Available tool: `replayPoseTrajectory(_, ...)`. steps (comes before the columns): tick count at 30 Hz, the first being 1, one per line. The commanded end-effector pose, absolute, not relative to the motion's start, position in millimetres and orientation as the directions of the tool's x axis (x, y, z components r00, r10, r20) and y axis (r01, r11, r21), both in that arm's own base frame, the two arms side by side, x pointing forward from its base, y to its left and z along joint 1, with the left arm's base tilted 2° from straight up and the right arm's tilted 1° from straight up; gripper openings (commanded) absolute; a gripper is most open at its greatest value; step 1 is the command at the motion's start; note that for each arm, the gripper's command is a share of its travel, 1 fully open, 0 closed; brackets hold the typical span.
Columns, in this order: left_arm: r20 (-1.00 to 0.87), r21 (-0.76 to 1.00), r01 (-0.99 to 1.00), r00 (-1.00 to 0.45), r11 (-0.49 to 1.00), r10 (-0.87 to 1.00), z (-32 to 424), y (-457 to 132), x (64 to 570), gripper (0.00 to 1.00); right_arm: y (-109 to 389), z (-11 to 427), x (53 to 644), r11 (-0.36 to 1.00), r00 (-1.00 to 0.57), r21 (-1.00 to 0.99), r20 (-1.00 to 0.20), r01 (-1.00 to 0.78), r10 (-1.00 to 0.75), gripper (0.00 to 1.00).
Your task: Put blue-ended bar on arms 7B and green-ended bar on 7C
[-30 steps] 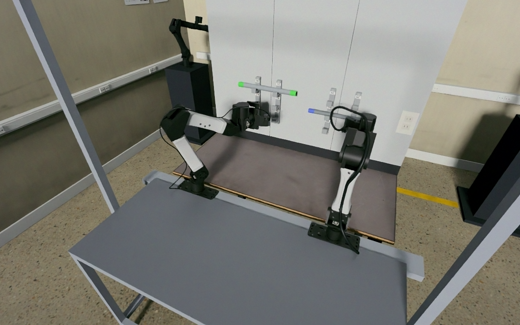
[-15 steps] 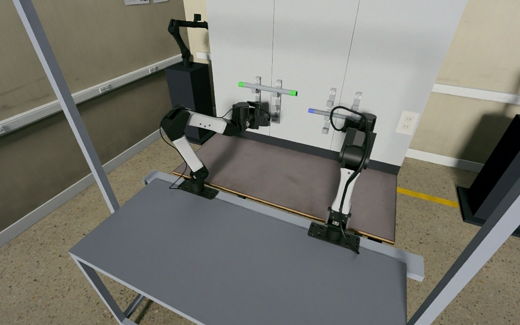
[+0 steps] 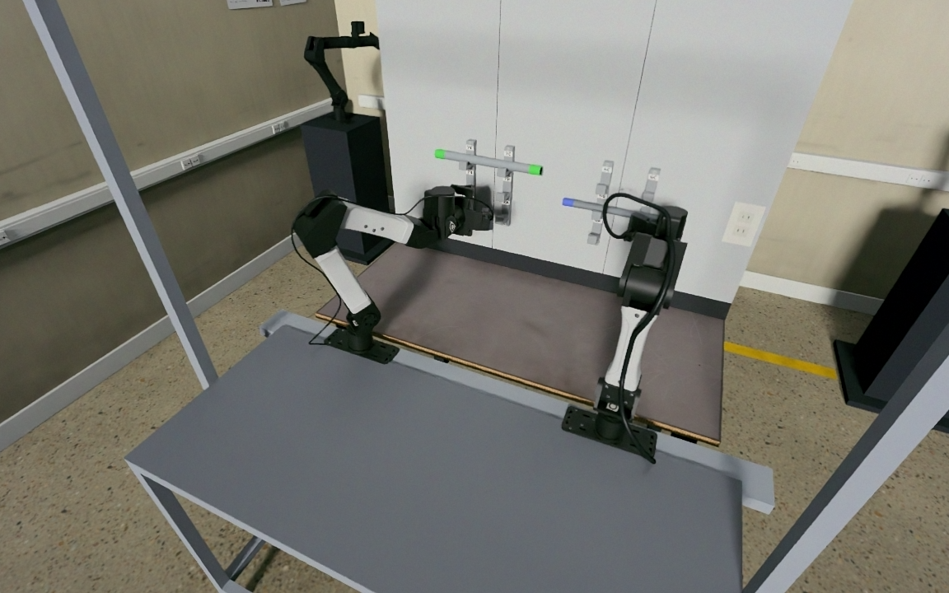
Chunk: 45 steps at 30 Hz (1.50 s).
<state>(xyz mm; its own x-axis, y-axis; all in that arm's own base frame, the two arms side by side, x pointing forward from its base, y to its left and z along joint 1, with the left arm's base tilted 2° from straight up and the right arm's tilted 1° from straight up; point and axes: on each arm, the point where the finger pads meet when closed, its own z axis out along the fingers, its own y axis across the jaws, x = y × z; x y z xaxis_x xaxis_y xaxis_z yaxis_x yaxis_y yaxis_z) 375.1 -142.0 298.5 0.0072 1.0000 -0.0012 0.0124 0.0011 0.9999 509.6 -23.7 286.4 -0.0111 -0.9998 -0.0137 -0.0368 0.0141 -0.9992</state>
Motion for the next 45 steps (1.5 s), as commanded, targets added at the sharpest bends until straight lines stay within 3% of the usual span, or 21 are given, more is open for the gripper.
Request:
replayPoseTrajectory(1, -0.018, 0.999, -0.027, 0.003, 0.018, 1.000, 309, -138, 370, 1.00, -23, 315, 508, 0.009, -0.014, -1.000, -0.009, 0.009, -1.000, 0.00)
replayPoseTrajectory(45, -0.018, 0.999, -0.027, 0.003, 0.018, 1.000, 309, -138, 370, 1.00, -25, 352, 497, 0.009, -0.014, -1.000, -0.009, 0.009, -1.000, 0.00)
